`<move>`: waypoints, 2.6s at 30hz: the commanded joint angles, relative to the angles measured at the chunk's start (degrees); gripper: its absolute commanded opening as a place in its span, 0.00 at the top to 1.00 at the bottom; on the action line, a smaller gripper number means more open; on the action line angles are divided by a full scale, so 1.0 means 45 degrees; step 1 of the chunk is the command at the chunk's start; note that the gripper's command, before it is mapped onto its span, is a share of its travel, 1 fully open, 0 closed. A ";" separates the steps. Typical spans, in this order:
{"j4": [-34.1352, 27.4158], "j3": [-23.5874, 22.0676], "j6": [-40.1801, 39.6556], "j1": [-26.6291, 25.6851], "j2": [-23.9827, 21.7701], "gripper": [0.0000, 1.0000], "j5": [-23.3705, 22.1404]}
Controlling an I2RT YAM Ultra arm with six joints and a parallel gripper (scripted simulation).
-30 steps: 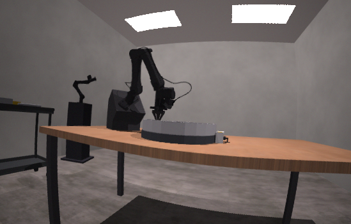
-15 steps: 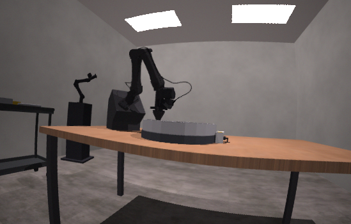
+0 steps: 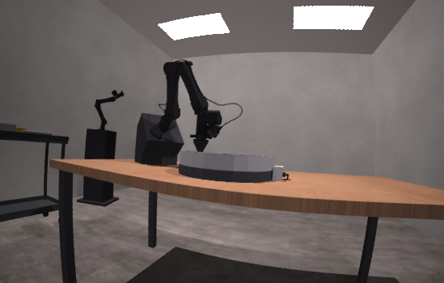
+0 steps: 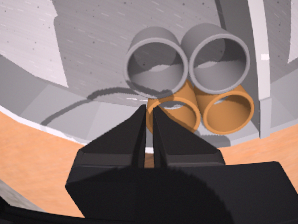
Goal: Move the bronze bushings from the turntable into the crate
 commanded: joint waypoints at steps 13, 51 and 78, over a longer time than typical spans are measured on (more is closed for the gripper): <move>0.0194 -0.0157 -0.0054 -0.0072 -0.0234 1.00 0.0276; -0.5710 0.2000 0.2522 0.2911 -0.3046 1.00 0.1979; -0.5980 0.2104 0.2726 0.3082 -0.2869 1.00 0.2106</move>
